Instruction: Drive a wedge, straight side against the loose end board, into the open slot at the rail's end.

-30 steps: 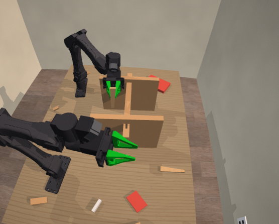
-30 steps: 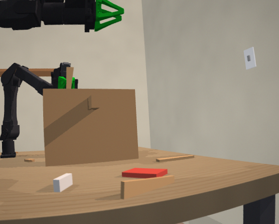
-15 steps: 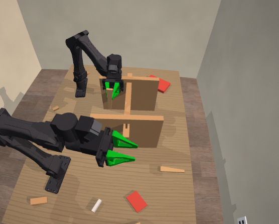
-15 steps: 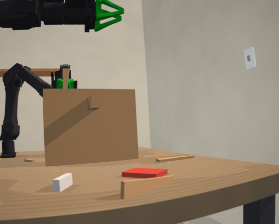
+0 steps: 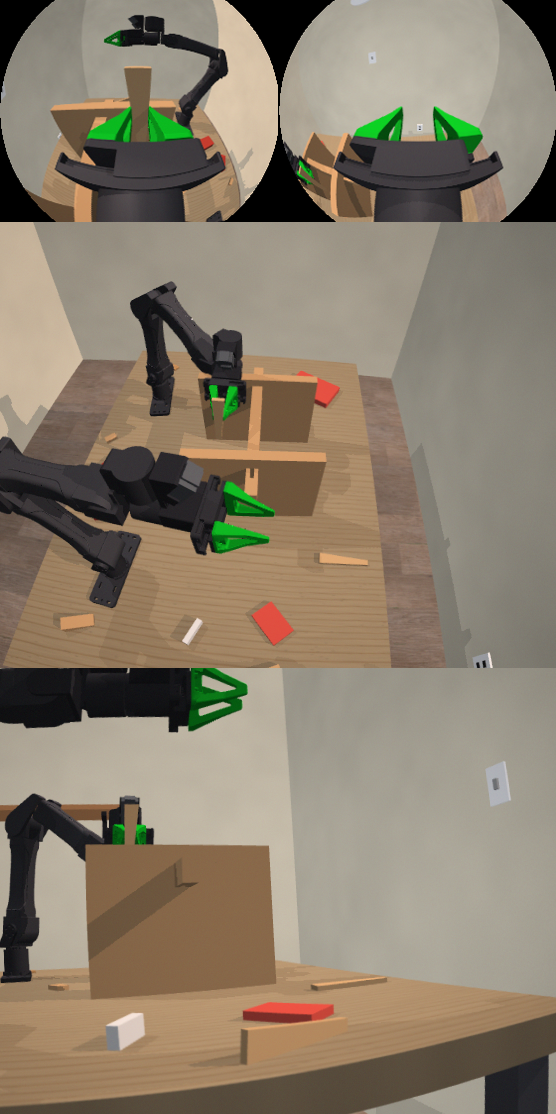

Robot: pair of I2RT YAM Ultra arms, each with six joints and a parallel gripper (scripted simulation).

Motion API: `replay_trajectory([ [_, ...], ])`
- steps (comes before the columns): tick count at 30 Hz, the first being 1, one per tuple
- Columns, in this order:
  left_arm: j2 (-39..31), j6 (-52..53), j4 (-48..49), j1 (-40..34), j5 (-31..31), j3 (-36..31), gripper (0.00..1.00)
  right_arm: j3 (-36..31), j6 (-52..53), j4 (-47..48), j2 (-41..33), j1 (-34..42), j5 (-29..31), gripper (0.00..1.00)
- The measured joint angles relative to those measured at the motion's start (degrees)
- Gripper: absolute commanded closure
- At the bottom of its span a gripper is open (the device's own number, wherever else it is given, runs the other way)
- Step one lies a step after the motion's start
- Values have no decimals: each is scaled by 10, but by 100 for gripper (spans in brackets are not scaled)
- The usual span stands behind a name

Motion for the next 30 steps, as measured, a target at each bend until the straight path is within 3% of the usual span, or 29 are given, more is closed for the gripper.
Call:
replay_trajectory([
  [10, -2, 2, -2, 0, 0, 0, 99, 8, -40, -43, 16, 12, -52, 58],
  [30, -2, 2, -2, 0, 0, 0, 99, 99, -232, -247, 89, 75, -299, 58],
])
